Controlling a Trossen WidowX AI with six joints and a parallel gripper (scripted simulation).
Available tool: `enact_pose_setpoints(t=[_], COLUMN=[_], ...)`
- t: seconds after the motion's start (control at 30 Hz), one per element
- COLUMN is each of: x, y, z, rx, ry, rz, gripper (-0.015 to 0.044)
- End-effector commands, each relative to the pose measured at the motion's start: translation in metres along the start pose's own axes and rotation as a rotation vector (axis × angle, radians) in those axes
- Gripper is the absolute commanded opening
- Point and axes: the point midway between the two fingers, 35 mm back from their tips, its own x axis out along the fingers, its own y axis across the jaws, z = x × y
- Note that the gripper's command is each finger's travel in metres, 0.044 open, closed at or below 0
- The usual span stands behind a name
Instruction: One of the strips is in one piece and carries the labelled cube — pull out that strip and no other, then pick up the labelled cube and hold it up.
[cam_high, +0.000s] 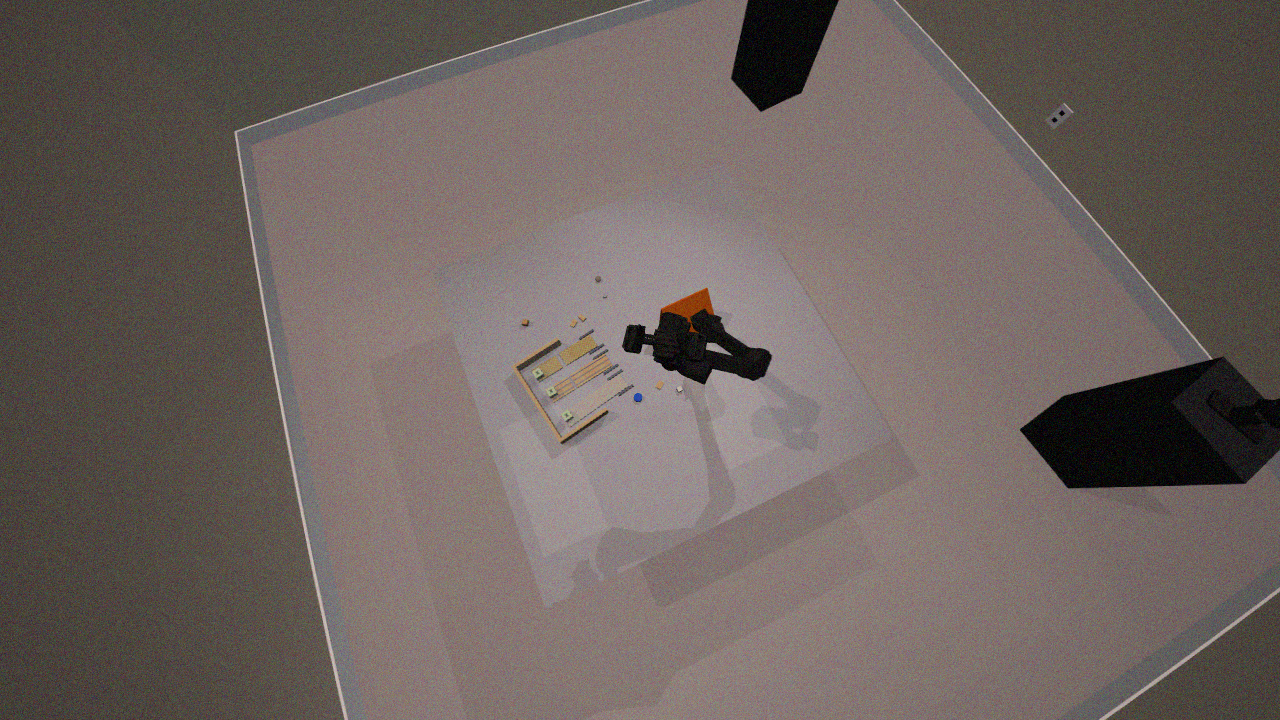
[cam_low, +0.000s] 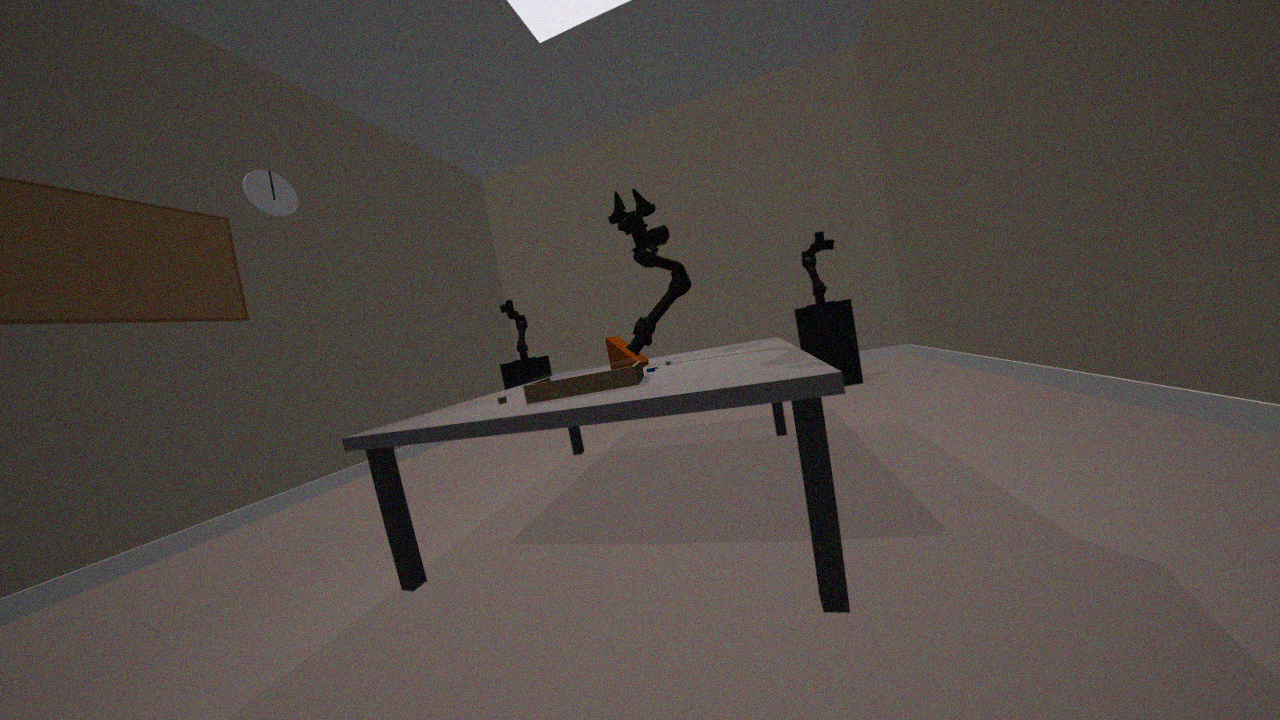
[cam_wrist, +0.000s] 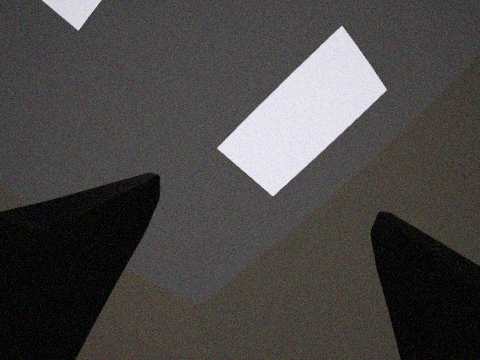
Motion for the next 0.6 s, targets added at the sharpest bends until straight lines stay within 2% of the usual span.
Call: enact_pose_setpoints(t=[0.0, 0.27, 0.57], x=[-0.015, -0.073, -0.195], y=[-0.054, -0.146, -0.230], z=[0.003, 0.021, 0.064], rx=[-0.277, -0.691, -0.984], ry=[0.136, 0.479, 1.112], rz=[-0.194, -0.536, -0.848], gripper=[0.0400, 0.0400, 0.0400])
